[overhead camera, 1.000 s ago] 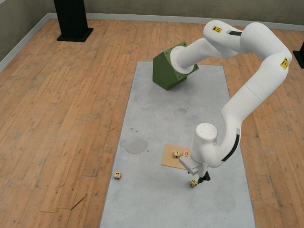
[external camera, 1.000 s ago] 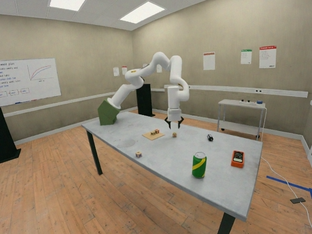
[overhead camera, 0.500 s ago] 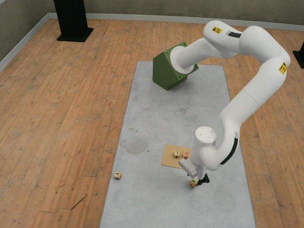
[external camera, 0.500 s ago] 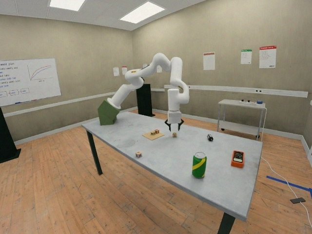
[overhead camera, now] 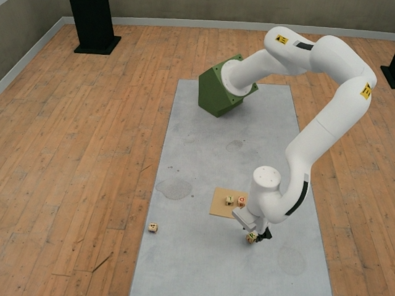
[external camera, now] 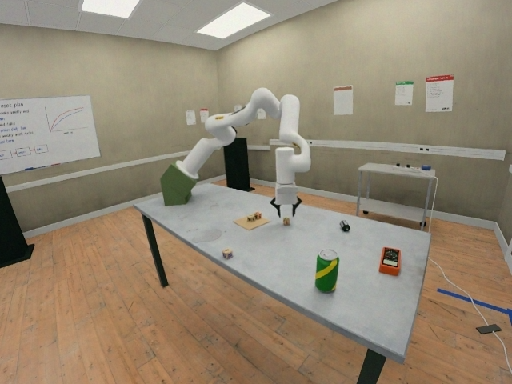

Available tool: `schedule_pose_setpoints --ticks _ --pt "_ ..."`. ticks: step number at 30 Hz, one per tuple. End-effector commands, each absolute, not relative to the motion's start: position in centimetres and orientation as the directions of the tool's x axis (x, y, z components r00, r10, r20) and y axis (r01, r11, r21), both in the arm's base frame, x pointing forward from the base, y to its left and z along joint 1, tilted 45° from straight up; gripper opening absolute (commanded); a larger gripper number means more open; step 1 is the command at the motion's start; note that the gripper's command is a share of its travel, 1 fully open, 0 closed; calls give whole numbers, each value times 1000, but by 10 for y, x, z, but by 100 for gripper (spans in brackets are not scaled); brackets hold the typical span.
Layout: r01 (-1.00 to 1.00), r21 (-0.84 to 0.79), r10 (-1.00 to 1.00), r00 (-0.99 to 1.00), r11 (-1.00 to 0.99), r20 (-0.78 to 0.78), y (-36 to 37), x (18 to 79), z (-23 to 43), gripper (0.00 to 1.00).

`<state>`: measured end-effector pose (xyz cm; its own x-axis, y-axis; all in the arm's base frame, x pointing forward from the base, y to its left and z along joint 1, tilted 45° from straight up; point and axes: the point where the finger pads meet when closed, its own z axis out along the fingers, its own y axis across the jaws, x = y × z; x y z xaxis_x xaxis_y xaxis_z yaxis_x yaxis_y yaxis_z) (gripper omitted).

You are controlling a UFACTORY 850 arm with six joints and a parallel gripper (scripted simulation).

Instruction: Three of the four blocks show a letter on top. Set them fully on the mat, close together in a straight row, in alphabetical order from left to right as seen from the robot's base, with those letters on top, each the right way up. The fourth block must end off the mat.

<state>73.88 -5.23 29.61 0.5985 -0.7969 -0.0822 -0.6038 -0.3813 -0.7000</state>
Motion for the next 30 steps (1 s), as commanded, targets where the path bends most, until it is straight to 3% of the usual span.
schedule_pose_setpoints --ticks 1,30 --pt "-603 -701 -797 598 -381 -81 -53 739 297 69" --pt "-603 -701 -797 598 -381 -81 -42 751 281 69"
